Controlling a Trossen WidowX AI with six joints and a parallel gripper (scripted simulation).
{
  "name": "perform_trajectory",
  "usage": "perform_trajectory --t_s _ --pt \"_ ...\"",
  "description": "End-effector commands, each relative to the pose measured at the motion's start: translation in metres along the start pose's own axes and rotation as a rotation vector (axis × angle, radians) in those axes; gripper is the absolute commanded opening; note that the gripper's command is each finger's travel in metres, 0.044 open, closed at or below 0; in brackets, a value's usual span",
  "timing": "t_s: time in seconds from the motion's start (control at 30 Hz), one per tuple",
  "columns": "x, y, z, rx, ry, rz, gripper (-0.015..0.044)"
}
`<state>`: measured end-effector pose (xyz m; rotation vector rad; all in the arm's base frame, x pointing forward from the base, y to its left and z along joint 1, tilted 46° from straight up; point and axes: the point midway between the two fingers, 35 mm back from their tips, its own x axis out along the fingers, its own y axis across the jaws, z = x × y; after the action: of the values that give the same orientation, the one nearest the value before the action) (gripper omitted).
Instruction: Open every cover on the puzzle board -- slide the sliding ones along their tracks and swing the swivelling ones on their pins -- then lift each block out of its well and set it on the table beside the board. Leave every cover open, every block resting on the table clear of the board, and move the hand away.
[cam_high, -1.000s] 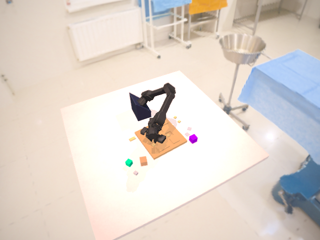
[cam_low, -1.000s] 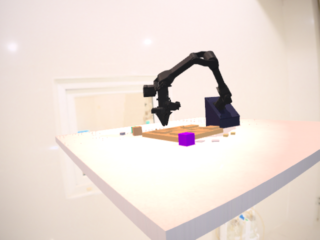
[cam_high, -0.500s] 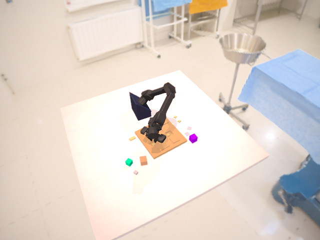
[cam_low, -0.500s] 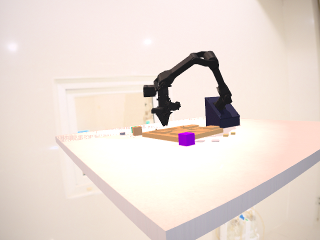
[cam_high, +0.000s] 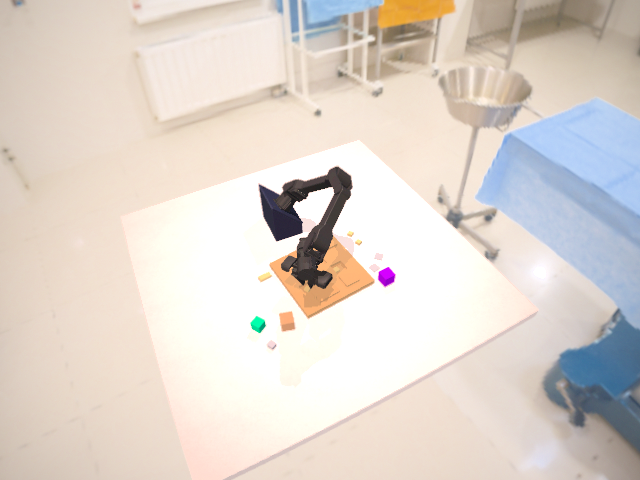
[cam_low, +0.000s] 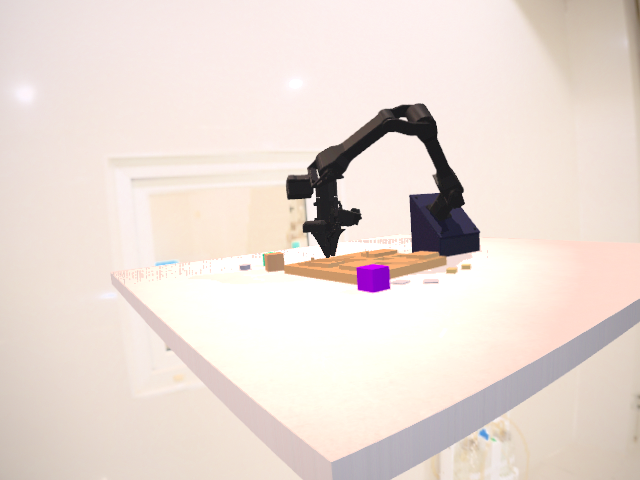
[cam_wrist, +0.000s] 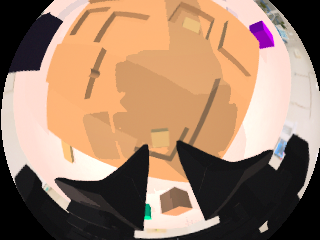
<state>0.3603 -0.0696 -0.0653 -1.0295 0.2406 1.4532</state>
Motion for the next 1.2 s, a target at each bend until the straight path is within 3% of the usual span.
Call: perform_trajectory --t_s 0.0,0.77,1.17 --pt "0.004 0.0 0.001 0.006 -0.003 -0.001 0.0144" --pt "0.019 0.0 0.001 0.006 -0.004 -0.002 0.0144" --pt "0.017 0.0 0.001 0.001 -0.002 0.0 0.008"
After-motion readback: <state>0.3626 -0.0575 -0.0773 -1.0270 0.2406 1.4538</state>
